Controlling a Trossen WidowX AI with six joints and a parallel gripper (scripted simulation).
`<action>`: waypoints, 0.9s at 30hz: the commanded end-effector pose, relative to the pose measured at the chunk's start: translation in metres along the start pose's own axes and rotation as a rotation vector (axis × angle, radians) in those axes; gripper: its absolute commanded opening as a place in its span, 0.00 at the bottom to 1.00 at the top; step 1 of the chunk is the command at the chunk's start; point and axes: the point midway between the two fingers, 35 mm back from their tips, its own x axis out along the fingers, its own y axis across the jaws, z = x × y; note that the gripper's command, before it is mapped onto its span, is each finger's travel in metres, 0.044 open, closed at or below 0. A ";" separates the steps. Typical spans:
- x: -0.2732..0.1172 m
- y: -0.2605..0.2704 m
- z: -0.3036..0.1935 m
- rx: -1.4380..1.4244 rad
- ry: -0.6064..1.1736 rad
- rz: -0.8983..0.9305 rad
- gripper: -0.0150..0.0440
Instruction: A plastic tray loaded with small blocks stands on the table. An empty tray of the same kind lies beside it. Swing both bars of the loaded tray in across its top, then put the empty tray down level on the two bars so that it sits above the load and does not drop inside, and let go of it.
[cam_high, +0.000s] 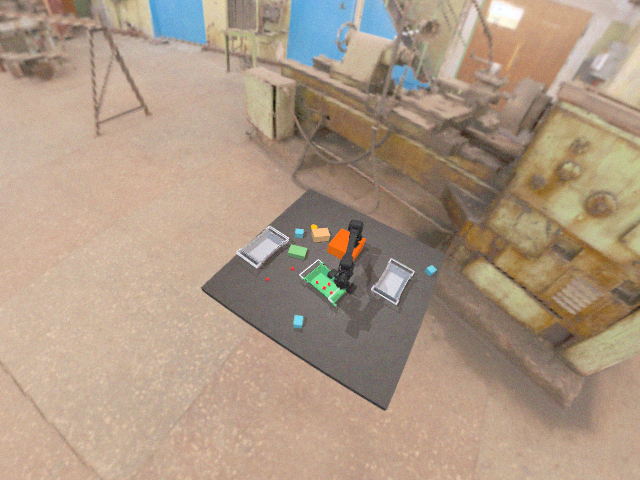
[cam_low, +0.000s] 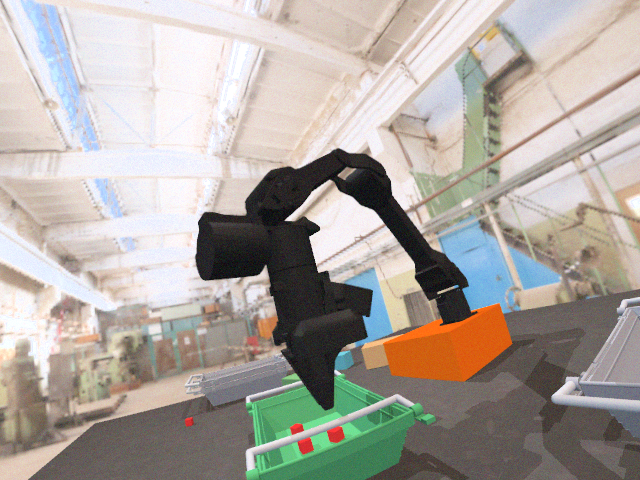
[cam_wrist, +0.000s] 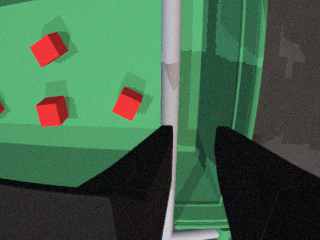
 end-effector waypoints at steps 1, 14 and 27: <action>0.001 0.000 0.000 0.000 0.000 0.000 0.39; -0.100 -0.003 -0.007 -0.009 0.015 -0.006 0.39; -0.089 0.066 -0.025 0.809 0.004 -0.007 0.39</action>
